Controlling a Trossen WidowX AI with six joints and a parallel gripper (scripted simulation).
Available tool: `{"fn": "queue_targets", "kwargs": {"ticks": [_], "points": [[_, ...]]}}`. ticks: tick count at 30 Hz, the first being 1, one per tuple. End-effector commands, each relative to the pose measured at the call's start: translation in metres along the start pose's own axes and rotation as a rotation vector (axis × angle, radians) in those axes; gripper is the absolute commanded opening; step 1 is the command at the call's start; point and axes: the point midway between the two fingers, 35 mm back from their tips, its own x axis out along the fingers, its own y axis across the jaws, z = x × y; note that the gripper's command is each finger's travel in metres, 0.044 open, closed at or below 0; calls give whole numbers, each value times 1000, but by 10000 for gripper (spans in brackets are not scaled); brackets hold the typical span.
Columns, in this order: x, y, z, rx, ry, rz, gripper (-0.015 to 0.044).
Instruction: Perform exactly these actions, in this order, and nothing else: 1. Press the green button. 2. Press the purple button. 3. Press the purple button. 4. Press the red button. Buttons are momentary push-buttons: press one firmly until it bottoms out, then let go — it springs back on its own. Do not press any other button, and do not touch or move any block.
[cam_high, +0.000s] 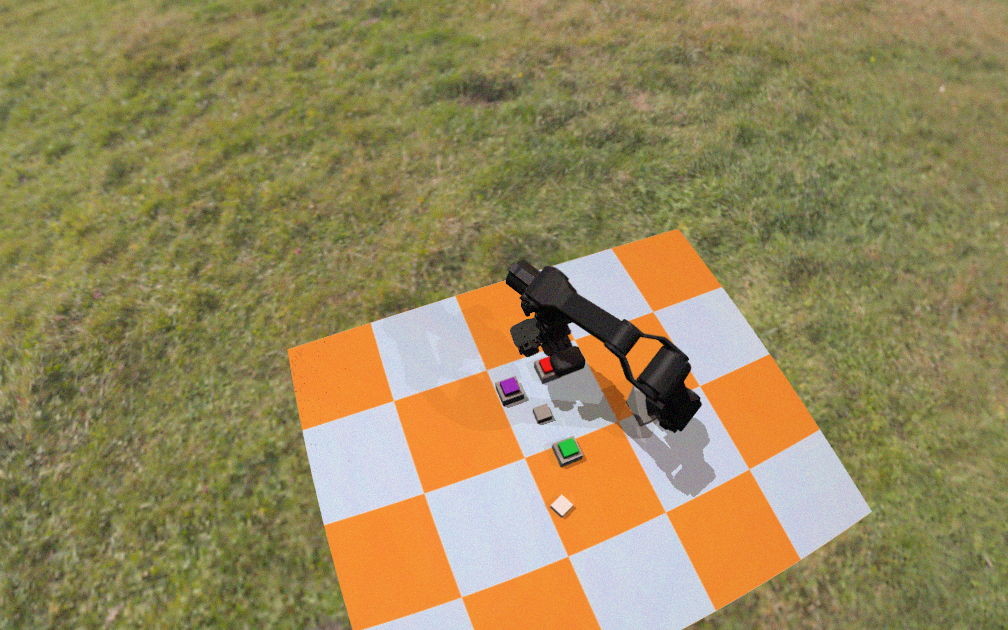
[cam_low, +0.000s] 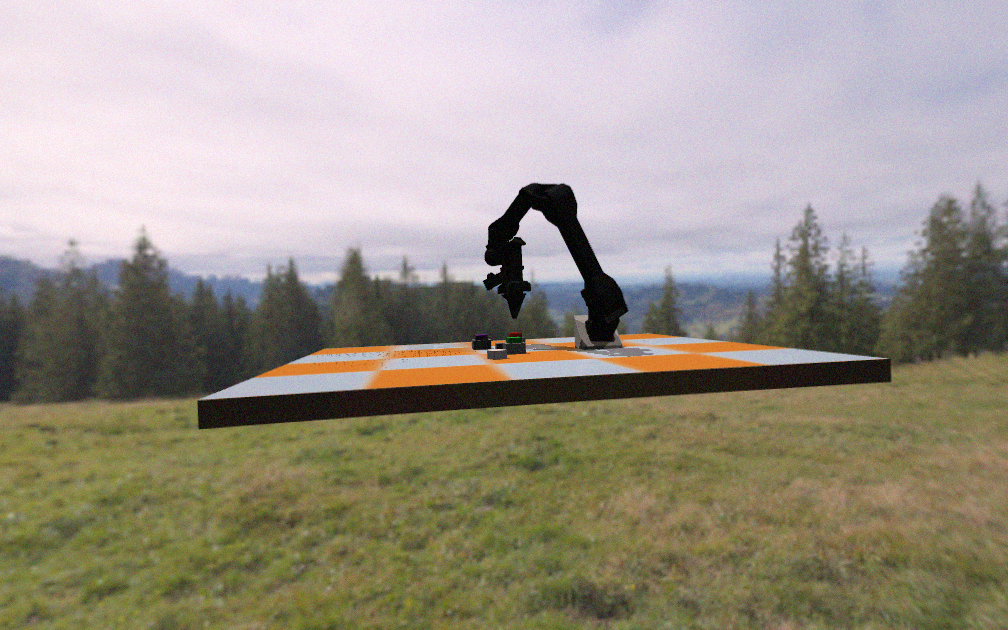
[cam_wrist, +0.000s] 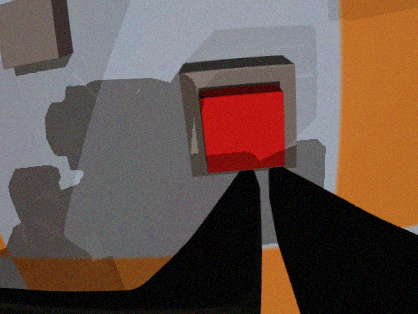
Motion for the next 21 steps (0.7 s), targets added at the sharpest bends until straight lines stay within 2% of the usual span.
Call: {"fn": "queue_targets", "kwargs": {"ticks": [1, 21], "points": [[16, 1, -1, 7, -6, 4, 20], [43, 1, -1, 6, -7, 5, 20]]}}
